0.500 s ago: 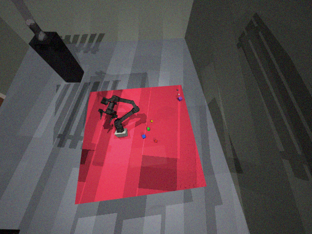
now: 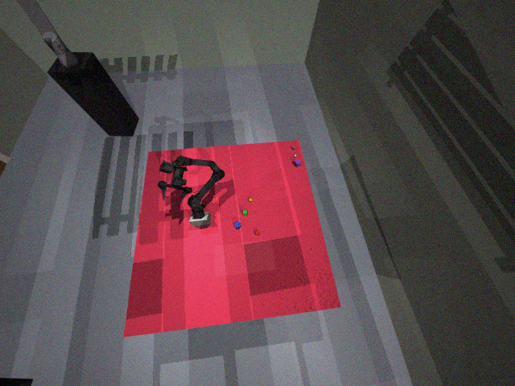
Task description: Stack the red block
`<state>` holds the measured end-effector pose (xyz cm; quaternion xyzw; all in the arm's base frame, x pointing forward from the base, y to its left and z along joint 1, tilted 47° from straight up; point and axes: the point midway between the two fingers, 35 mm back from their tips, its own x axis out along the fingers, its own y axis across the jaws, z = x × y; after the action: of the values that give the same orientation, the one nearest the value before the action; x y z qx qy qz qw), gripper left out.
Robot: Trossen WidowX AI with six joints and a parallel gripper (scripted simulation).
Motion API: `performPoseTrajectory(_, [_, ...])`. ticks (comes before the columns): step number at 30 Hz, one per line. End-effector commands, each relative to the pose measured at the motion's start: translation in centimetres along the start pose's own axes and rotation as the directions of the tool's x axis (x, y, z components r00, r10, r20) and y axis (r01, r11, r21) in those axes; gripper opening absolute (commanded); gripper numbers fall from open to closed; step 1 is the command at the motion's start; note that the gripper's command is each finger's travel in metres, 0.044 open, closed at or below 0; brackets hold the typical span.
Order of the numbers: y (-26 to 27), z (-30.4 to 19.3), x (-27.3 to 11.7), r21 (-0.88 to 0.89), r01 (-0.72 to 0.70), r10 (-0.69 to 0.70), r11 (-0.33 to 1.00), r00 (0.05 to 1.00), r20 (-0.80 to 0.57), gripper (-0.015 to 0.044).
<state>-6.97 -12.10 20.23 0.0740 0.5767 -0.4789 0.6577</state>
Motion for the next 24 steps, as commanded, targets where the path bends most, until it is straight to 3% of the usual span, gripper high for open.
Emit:
performPoseTrajectory(1, [-0.8, 1.2, 0.4, -0.017, -0.061, 0.061, 0.998, 0.997, 0.046, 0.044])
performPoseTrajectory(13, [-2.2, 6.6, 2.7, -0.114, -0.29, 0.305, 0.95, 0.941, 0.148, 0.044])
performPoseTrajectory(24, [-1.1, 12.6, 5.5, -0.213, -0.489, 0.523, 0.846, 0.838, 0.152, 0.044])
